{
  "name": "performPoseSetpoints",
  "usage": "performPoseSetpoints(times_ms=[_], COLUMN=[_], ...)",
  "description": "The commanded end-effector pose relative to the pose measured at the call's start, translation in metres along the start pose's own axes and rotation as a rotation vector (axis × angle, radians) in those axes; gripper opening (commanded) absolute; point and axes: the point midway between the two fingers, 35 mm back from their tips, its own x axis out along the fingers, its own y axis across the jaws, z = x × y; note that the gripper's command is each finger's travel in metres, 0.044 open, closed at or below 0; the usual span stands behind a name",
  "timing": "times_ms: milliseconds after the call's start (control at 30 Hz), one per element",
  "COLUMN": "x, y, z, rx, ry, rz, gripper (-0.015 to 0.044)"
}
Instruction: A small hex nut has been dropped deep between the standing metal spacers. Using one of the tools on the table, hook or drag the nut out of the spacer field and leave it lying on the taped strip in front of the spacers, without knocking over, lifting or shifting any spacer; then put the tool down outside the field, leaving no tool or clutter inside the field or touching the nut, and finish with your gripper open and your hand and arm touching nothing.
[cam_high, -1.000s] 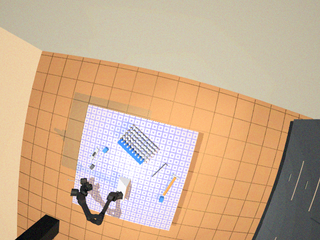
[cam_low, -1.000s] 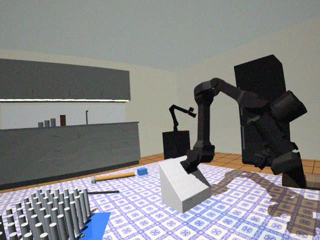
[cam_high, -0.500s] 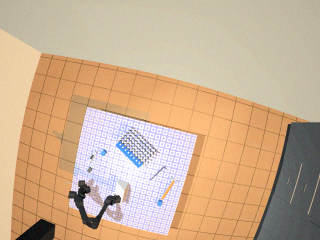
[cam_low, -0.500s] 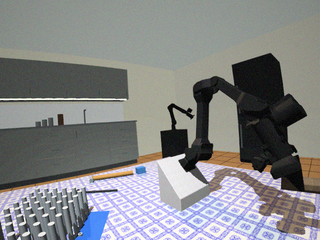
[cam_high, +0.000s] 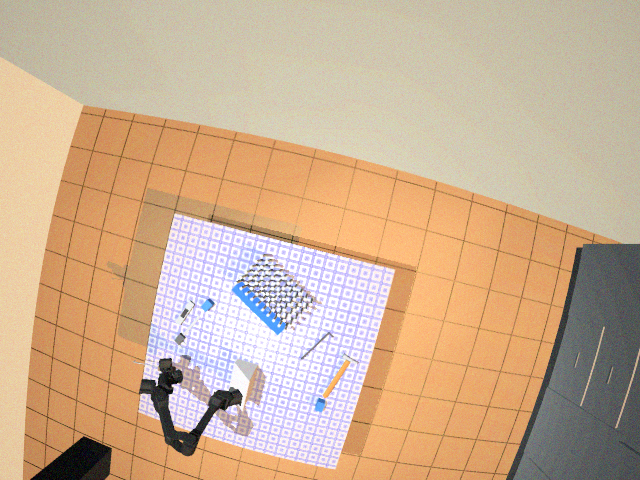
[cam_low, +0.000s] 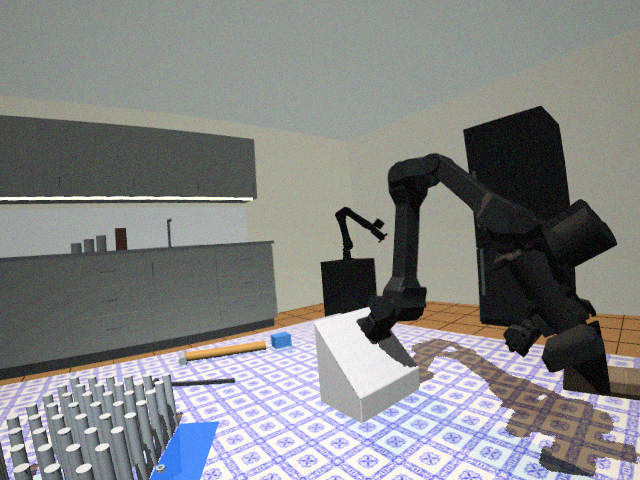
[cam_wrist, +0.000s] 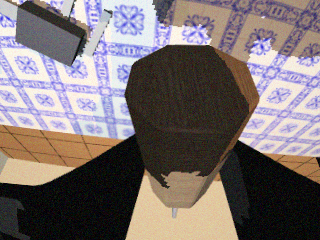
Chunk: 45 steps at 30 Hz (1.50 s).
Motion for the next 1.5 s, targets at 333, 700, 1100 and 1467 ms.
performPoseSetpoints(times_ms=[333,700,1100,1467], x=[0.013,0.023,0.033,0.042], y=[0.002,0.002,0.002,0.002], z=[0.005,0.01,0.016,0.022], rx=[0.003,0.003,0.003,0.004], ry=[0.002,0.002,0.002,0.002], rz=[0.006,0.006,0.005,0.005], gripper=[0.0,0.0,0.0,0.0])
